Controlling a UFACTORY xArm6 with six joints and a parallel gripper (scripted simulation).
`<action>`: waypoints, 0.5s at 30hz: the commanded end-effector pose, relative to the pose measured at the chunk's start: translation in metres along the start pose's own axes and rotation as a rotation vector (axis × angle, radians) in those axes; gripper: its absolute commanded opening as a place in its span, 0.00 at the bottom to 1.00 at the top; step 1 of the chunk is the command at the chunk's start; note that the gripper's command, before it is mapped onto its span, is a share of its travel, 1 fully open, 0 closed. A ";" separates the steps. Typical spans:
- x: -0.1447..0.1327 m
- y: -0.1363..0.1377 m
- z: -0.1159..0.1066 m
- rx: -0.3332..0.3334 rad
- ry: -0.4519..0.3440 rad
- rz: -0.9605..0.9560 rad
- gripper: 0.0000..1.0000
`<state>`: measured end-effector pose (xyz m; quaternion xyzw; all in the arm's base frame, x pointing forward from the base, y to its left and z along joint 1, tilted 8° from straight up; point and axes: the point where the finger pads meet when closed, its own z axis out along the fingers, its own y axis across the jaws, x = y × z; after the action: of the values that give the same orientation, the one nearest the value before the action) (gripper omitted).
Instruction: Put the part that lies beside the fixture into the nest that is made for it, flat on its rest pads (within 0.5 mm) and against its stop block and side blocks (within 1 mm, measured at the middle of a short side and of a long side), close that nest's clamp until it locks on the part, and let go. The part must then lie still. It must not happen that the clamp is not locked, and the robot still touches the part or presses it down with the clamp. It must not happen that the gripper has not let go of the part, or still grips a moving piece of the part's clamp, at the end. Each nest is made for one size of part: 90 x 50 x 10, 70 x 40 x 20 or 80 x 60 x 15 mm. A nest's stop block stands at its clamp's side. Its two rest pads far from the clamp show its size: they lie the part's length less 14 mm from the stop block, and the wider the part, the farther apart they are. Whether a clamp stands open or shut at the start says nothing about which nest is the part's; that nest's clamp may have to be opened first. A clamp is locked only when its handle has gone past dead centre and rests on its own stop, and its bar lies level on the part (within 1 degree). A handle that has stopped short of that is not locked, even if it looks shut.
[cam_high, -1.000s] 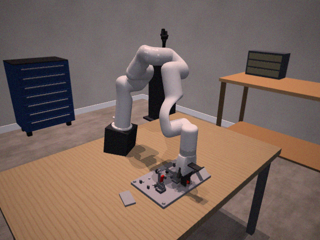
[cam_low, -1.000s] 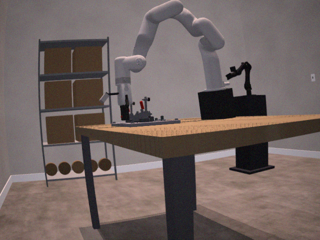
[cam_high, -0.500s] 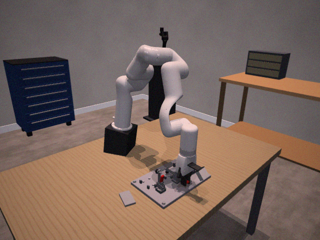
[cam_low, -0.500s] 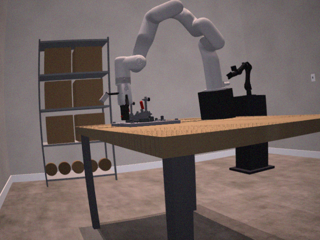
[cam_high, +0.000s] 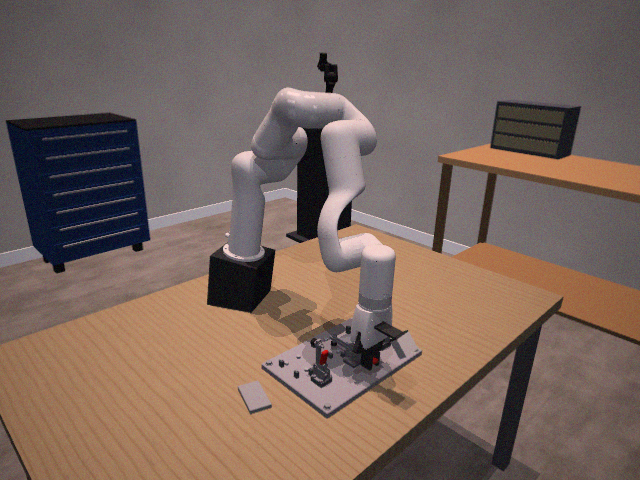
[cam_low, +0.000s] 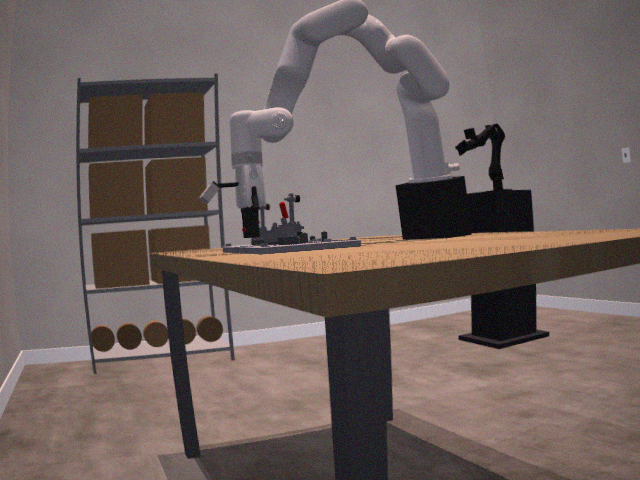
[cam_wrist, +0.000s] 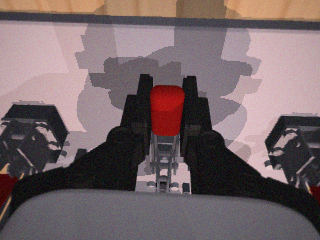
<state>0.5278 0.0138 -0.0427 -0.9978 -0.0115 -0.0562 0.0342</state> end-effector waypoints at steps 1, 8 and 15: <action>0.000 0.000 -0.004 0.000 0.004 0.000 0.00; -0.004 0.000 -0.010 0.000 0.004 0.000 0.00; -0.008 0.000 -0.014 0.000 0.004 0.000 0.00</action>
<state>0.5190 0.0129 -0.0324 -0.9978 -0.0115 -0.0564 0.0342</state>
